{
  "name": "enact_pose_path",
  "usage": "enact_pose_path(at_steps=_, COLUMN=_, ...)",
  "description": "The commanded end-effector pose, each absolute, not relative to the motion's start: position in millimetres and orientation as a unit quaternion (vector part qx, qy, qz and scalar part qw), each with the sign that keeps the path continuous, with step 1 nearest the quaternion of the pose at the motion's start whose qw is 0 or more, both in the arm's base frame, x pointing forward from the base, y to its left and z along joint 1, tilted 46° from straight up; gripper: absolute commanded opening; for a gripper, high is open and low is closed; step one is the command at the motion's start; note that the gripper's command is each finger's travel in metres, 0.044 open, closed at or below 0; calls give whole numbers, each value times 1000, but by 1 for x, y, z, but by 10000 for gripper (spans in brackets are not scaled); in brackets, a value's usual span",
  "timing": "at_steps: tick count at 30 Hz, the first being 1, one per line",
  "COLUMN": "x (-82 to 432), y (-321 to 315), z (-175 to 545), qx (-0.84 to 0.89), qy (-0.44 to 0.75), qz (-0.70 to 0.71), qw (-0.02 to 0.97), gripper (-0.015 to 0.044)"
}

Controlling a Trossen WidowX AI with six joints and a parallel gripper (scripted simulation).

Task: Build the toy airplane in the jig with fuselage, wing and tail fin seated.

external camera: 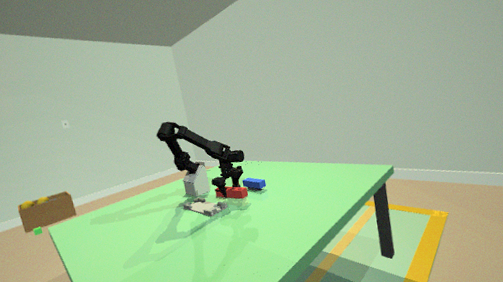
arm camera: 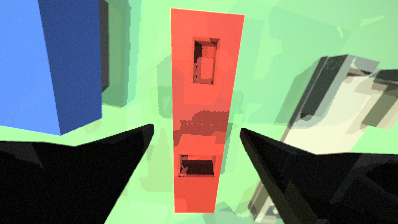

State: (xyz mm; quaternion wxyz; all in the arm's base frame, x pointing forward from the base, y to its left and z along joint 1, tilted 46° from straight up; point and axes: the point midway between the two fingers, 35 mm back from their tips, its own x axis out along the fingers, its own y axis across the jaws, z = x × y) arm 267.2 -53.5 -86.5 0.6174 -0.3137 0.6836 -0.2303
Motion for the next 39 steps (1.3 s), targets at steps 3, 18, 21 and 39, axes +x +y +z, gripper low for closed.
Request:
enact_pose_path(at_steps=3, x=265, y=-61, z=-93, qx=-319, qy=685, qz=-230, qw=614, gripper=440)
enact_pose_path(at_steps=18, x=265, y=-64, z=-95, qx=-319, qy=685, qz=-230, qw=614, gripper=190)
enact_pose_path(at_steps=21, x=265, y=-64, z=-95, qx=-319, qy=685, qz=-230, qw=614, gripper=170)
enact_pose_path(at_steps=39, x=273, y=-33, z=-71, qx=-316, qy=685, qz=-225, qw=616, gripper=0)
